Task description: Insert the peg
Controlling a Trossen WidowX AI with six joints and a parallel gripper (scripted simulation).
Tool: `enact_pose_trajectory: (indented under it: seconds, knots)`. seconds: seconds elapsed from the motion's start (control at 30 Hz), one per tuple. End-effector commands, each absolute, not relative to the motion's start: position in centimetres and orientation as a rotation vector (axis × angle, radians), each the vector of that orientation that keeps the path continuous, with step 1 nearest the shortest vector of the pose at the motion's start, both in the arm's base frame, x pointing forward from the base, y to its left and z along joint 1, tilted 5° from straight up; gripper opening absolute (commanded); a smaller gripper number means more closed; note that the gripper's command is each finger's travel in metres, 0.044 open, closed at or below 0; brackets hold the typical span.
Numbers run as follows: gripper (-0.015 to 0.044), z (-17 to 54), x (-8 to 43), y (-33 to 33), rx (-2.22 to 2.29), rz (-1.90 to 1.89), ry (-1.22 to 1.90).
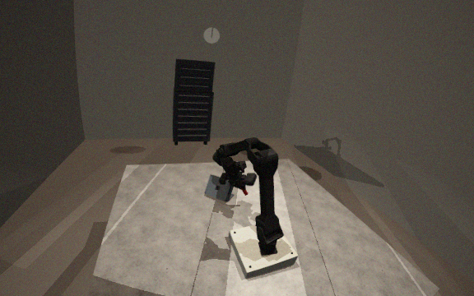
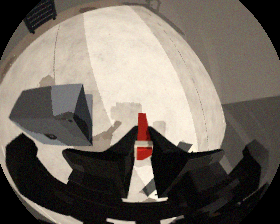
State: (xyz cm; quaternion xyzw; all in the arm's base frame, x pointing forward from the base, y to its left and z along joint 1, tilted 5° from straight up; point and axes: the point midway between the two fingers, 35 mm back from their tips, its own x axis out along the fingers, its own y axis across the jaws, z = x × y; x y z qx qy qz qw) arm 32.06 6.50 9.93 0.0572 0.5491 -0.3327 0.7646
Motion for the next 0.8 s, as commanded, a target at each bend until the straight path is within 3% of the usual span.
enact_pose_trajectory:
  seconds: [0.0,0.77]
  knots:
    - [0.0,10.0,32.1,7.0,0.122,-0.728,1.171]
    - [0.0,10.4,32.0,9.9,0.11,-0.728,1.06]
